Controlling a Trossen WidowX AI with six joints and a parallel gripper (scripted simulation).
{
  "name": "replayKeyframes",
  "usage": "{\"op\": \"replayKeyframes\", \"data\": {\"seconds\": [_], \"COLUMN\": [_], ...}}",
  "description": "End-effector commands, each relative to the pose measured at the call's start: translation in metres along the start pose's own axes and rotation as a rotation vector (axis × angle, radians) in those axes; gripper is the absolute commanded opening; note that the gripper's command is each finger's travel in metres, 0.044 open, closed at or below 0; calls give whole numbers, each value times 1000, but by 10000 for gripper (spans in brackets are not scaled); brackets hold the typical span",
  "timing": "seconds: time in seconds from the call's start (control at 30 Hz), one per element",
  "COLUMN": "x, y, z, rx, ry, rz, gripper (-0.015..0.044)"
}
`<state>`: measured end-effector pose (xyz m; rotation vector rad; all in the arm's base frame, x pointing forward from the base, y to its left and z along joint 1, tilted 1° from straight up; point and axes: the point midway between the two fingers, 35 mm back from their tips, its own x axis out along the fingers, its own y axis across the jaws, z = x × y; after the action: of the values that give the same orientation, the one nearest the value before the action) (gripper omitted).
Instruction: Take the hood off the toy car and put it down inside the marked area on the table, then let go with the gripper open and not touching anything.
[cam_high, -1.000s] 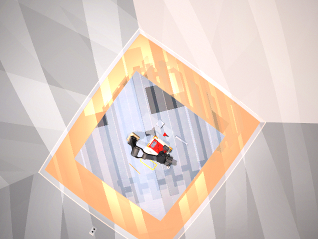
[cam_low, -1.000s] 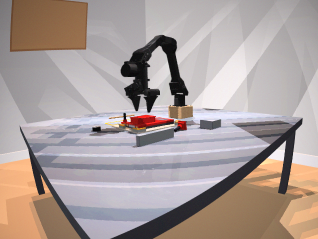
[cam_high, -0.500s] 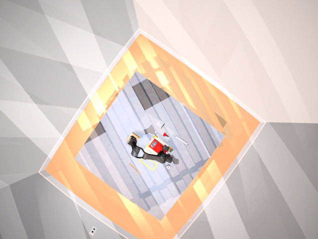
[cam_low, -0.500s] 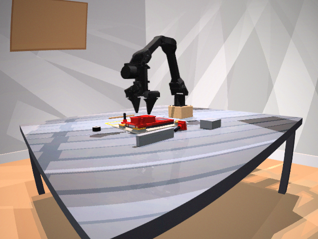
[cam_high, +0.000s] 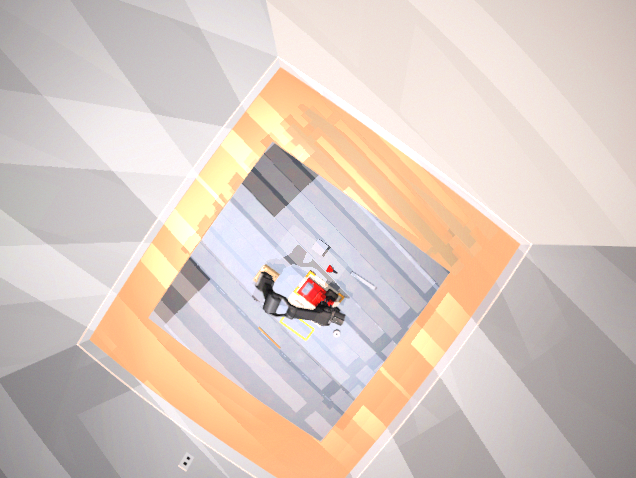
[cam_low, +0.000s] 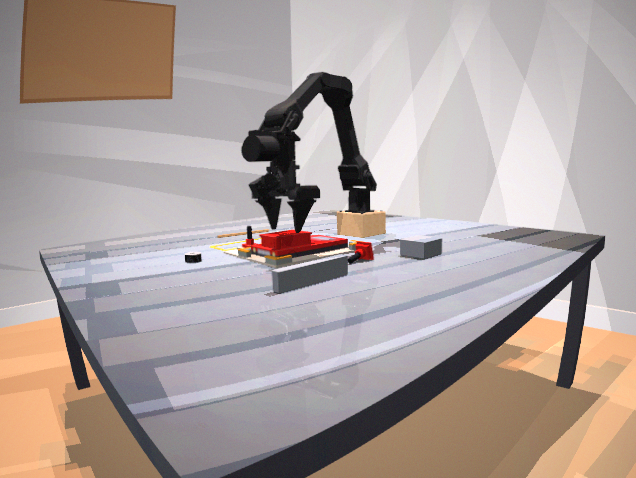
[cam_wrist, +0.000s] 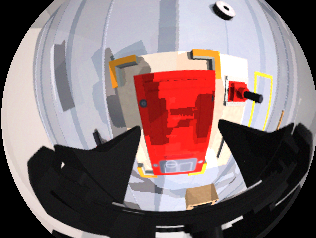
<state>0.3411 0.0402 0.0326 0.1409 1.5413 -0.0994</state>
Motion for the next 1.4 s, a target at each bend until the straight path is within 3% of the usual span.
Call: {"op": "replayKeyframes", "data": {"seconds": [0.0, 1.33, 1.37], "x": [3, 23, 19], "y": [-1, -1, 0], "z": [-1, -1, 0], "rx": [1, 1, -3], "ry": [2, 3, 0], "rz": [-5, -5, 0], "gripper": [440, 440, 414]}}
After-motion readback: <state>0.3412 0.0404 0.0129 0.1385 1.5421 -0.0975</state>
